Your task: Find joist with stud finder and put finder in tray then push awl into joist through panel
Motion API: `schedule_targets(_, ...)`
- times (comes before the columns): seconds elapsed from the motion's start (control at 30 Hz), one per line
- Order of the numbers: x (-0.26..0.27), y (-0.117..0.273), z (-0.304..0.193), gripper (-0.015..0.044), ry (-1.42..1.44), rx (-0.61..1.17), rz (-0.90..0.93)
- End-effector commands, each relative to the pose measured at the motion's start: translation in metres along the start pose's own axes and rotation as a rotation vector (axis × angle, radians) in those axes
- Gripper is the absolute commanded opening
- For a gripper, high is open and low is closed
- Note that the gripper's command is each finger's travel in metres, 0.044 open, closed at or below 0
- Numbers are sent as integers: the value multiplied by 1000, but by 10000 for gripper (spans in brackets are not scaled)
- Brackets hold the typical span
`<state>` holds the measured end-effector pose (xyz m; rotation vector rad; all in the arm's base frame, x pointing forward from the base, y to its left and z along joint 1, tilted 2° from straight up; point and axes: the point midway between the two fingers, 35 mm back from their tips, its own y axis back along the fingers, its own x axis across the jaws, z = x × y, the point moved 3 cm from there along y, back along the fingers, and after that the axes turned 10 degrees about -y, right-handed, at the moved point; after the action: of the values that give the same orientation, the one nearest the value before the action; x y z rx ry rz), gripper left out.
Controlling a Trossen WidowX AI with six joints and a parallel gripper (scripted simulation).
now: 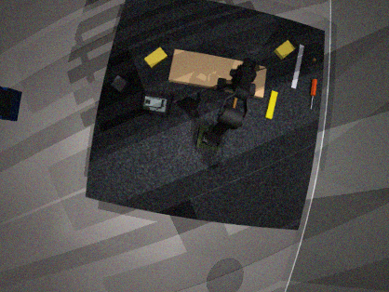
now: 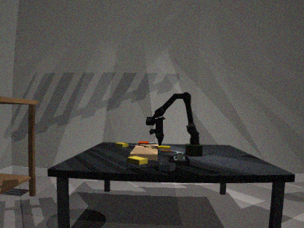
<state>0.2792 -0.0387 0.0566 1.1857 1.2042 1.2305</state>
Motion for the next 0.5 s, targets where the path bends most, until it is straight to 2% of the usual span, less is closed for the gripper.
schedule_targets(0.0,-32,-5,-16,440,-137,39,-8)
schedule_targets(0.47,-35,-6,-25,440,-137,39,-8)
